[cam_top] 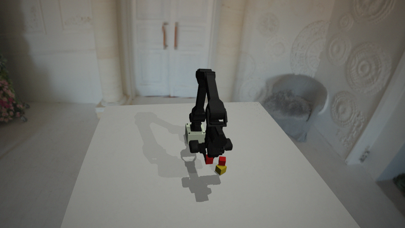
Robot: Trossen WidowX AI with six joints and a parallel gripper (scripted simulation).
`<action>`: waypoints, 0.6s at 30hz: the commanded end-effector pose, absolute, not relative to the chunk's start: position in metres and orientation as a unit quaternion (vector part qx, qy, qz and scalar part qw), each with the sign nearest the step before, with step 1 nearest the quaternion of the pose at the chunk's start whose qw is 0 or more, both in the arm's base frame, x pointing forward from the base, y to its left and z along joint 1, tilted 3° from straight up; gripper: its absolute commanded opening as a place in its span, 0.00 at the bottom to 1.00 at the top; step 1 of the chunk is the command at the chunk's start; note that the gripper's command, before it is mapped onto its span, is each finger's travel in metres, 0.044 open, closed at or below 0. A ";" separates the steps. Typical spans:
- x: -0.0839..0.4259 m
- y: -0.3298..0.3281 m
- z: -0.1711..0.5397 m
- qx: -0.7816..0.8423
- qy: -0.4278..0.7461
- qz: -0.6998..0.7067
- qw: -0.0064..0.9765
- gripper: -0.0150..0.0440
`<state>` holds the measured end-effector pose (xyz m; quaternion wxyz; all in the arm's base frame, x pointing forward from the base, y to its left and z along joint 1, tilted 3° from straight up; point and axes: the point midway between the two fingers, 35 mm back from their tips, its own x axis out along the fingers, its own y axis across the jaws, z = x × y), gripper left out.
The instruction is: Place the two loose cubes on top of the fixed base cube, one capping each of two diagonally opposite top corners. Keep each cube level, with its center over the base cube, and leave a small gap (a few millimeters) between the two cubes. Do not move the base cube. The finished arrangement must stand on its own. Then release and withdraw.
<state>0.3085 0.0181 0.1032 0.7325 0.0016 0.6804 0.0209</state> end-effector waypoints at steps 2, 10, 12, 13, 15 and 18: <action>0.311 0.036 0.105 0.033 0.678 -0.009 0.734 0.43; 0.310 0.062 0.105 0.078 0.676 -0.049 0.731 0.43; 0.309 0.069 0.106 0.089 0.676 -0.058 0.729 0.43; 0.309 0.072 0.106 0.095 0.675 -0.063 0.729 0.43; 0.308 0.078 0.106 0.106 0.674 -0.073 0.727 0.43; 0.306 0.088 0.106 0.122 0.672 -0.087 0.725 0.43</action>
